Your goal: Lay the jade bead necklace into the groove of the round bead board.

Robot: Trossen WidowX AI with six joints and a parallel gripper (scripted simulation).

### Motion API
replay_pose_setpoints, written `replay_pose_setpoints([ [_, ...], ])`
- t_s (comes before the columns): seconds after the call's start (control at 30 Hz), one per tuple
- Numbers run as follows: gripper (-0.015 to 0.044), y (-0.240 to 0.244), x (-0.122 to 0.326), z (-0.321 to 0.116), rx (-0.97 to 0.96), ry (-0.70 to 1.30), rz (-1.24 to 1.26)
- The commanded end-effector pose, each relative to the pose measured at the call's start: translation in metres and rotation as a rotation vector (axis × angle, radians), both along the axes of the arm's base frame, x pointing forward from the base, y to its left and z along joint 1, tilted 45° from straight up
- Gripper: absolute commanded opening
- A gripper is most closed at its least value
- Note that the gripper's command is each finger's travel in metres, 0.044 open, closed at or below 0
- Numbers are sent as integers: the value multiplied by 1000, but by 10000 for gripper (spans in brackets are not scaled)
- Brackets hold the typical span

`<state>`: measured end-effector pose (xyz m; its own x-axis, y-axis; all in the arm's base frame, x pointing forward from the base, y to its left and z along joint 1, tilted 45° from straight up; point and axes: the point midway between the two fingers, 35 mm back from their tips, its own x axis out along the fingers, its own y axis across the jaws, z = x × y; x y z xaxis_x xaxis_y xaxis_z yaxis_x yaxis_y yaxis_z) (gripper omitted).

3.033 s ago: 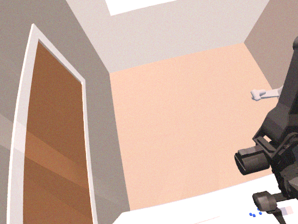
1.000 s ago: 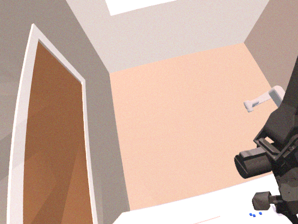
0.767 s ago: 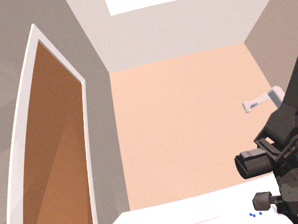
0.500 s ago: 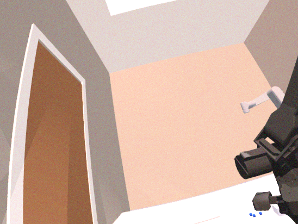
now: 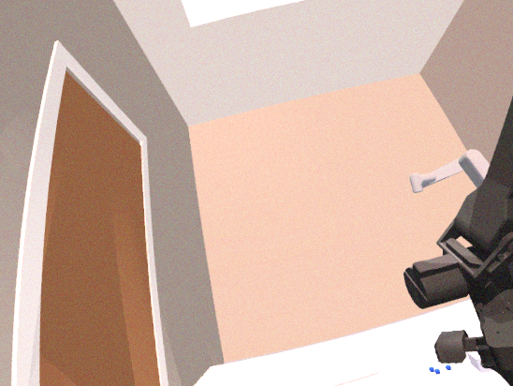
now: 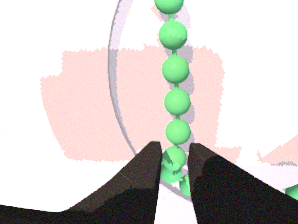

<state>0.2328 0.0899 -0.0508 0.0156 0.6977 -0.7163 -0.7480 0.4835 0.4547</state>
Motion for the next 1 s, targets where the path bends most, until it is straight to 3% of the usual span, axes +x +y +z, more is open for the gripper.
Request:
replay_pose_setpoints([
  [0.0, 0, 0, 0, 0, 0, 0, 0],
  [0.97, 0, -4, -2, 4, 4, 9, -3],
])
